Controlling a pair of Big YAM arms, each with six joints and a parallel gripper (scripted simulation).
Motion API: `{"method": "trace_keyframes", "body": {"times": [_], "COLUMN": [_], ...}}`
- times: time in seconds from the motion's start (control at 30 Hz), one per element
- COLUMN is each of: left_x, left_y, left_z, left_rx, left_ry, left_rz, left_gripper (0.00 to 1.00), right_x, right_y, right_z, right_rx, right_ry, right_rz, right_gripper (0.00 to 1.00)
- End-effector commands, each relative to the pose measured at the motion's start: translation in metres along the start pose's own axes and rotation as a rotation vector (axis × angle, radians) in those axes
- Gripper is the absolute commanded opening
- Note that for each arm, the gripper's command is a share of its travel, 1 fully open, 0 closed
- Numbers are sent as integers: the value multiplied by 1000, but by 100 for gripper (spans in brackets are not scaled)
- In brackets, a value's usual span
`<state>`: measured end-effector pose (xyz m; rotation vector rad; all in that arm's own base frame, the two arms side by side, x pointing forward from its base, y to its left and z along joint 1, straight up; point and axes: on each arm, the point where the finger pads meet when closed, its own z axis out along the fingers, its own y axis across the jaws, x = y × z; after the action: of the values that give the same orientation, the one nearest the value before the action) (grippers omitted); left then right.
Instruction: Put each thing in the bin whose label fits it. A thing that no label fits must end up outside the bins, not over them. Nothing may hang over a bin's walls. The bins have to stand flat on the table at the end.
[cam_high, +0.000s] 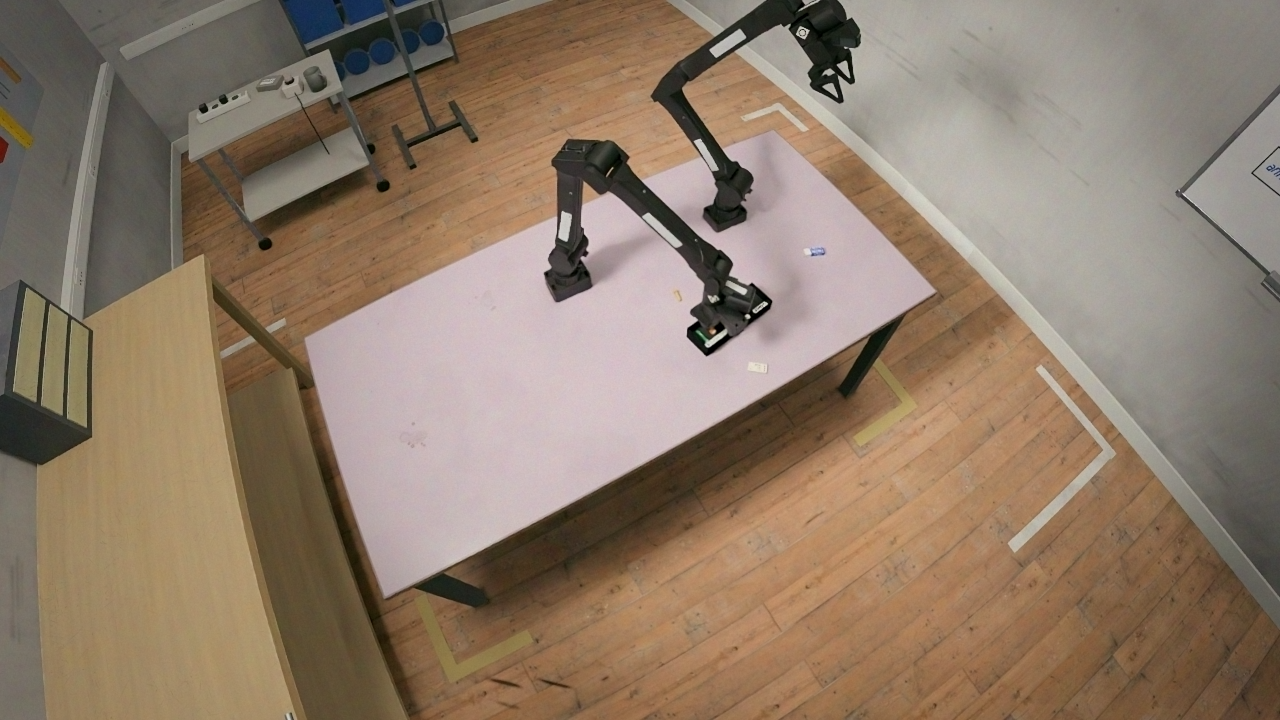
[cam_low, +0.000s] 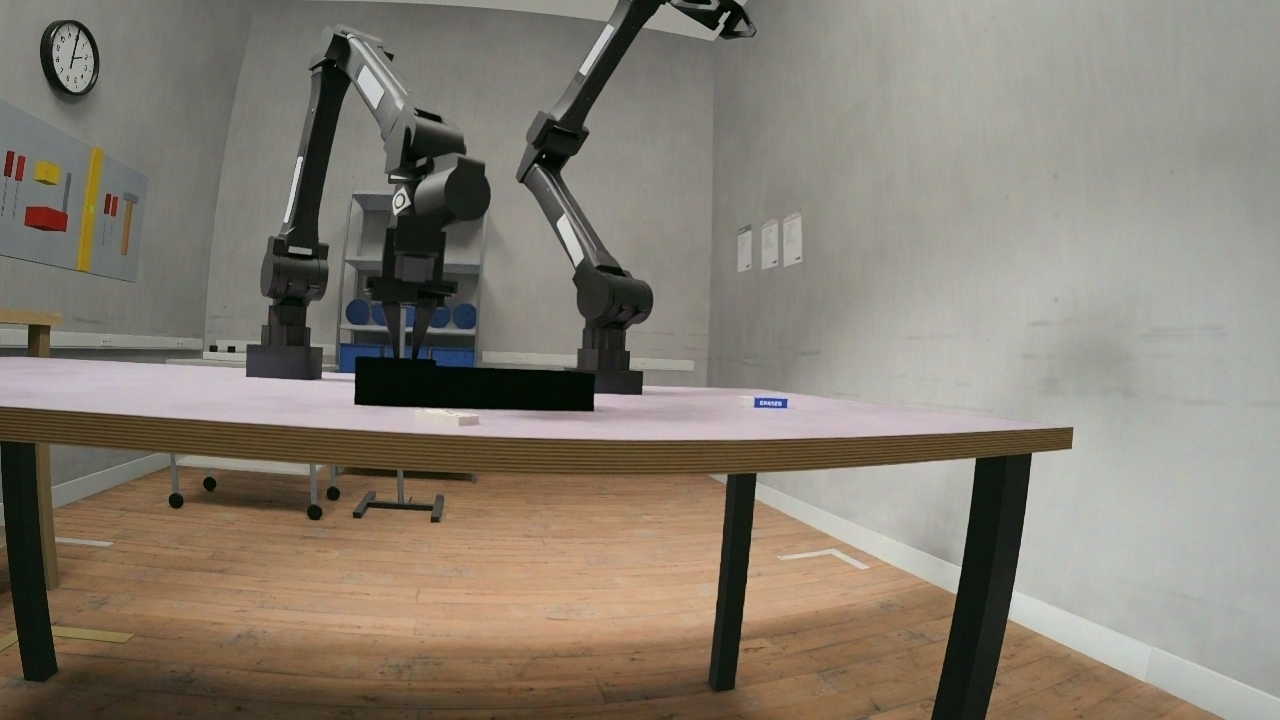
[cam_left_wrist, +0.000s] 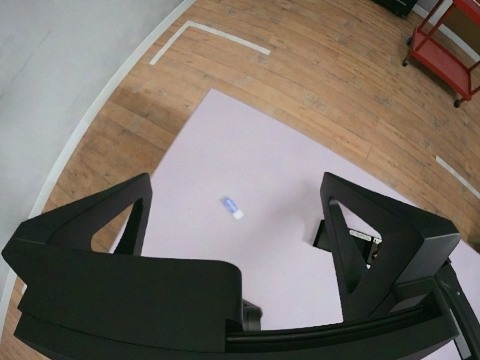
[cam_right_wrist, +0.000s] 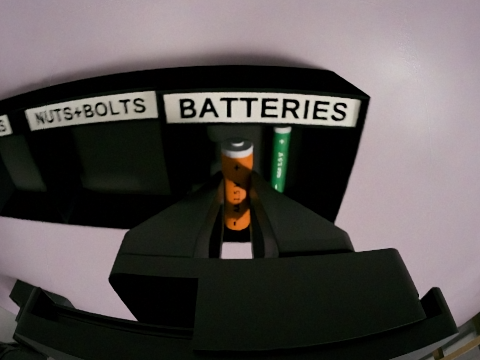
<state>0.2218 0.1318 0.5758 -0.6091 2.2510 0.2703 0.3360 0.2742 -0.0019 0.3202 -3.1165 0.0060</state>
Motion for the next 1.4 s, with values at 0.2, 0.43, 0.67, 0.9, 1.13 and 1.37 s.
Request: {"method": "trace_keyframes", "body": {"times": [0.2,0.43,0.67,0.9,1.13,1.37], "left_x": [-10,-10,-10,-10,-10,-10], "left_y": [-4,-4,-4,-4,-4,-4], "left_z": [-29,-29,-29,-29,-29,-29], "left_rx": [6,6,6,6,6,6], "left_ry": [-62,-62,-62,-62,-62,-62], "left_rz": [2,2,2,2,2,2], "left_gripper": [100,100,100,100,100,100], "right_x": [-20,-15,-15,-15,-26,-5], "right_y": [13,7,7,7,10,0], "right_z": [-6,-1,-1,-1,-21,0], "right_rx": [-29,-17,-17,-17,-30,5], "right_ry": [-61,-36,-36,-36,-65,3], "right_rz": [8,2,2,2,10,10], "right_gripper": [9,9,19,19,19,19]}}
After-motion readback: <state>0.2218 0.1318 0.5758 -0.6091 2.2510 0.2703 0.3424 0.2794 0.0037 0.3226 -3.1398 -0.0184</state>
